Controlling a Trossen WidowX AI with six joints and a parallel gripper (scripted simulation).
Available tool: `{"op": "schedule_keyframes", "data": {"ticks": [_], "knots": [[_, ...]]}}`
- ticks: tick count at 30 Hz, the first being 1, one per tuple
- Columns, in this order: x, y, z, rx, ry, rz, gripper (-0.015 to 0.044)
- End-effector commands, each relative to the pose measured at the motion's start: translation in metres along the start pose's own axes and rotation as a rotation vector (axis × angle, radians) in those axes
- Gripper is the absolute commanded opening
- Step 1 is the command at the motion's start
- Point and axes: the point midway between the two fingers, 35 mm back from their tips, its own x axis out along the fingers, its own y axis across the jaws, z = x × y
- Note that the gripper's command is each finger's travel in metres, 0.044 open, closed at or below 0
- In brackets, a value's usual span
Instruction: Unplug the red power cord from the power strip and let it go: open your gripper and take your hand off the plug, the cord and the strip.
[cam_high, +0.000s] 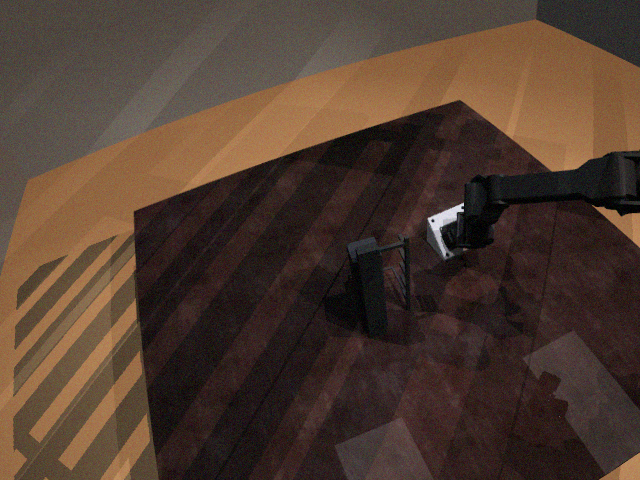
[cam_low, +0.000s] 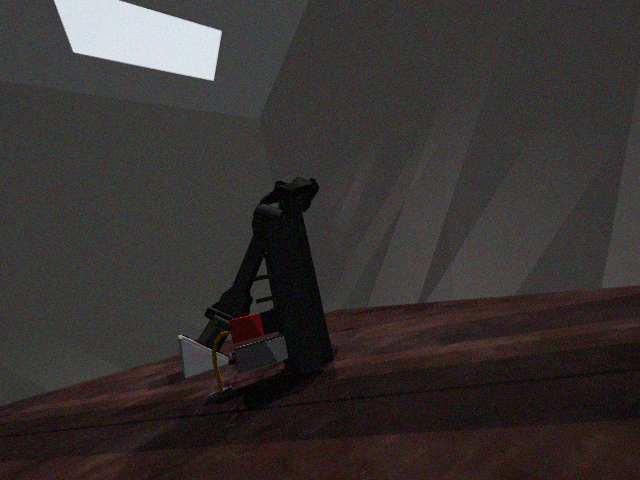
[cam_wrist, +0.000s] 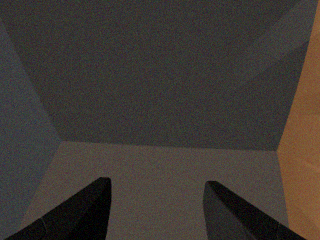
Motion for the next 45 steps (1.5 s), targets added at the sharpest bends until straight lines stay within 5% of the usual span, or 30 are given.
{"op": "schedule_keyframes", "data": {"ticks": [1,21,45], "knots": [[0.0,-0.026,0.025,0.014,-0.092,-0.084,0.016],[-0.07,-0.126,0.119,0.069,-0.518,-0.44,0.016],[-0.252,-0.217,0.149,0.198,-1.011,-0.875,0.016]]}}
